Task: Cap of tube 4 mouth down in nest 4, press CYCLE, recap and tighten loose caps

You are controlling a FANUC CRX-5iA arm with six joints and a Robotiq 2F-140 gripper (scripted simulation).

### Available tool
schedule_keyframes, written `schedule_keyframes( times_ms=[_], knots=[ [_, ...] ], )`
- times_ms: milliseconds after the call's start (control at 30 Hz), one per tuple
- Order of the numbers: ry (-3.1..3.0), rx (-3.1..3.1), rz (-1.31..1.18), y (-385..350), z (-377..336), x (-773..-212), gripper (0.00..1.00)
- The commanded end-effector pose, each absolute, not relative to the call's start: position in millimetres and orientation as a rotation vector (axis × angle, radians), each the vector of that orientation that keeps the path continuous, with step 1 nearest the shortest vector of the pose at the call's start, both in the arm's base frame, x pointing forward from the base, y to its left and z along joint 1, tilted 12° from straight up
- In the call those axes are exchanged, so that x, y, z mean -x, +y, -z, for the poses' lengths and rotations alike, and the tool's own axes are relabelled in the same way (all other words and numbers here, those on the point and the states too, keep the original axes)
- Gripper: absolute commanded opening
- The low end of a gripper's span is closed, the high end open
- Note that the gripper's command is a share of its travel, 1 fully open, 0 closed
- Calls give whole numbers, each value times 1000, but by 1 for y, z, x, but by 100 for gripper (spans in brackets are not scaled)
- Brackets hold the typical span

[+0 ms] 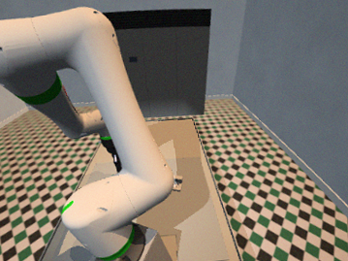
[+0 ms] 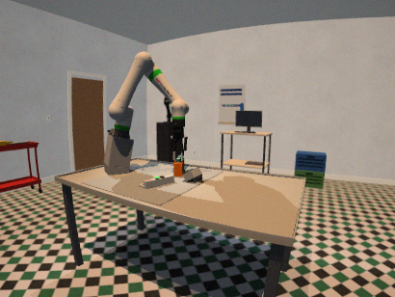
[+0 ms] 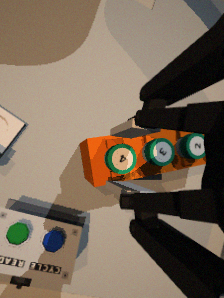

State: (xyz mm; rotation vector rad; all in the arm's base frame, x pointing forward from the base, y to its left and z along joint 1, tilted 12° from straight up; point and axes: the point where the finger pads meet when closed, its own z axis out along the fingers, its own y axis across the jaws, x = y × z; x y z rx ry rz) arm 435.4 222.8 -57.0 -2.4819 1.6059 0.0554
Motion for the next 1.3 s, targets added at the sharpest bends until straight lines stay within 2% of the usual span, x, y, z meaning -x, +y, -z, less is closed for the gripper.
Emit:
schedule_keyframes(
  times_ms=[0, 400, 633, 667, 1133, 1267],
  knots=[
    [1307, 2632, -53, 223, 57, -435, 35],
    [547, 2885, 30, 223, 57, -436, 35],
    [547, 2885, 30, 223, 57, -436, 35],
    [547, 2885, 30, 223, 57, -436, 0],
    [547, 2885, 30, 223, 57, -436, 0],
    [832, 2815, -1, 223, 57, -436, 0]
  ],
)
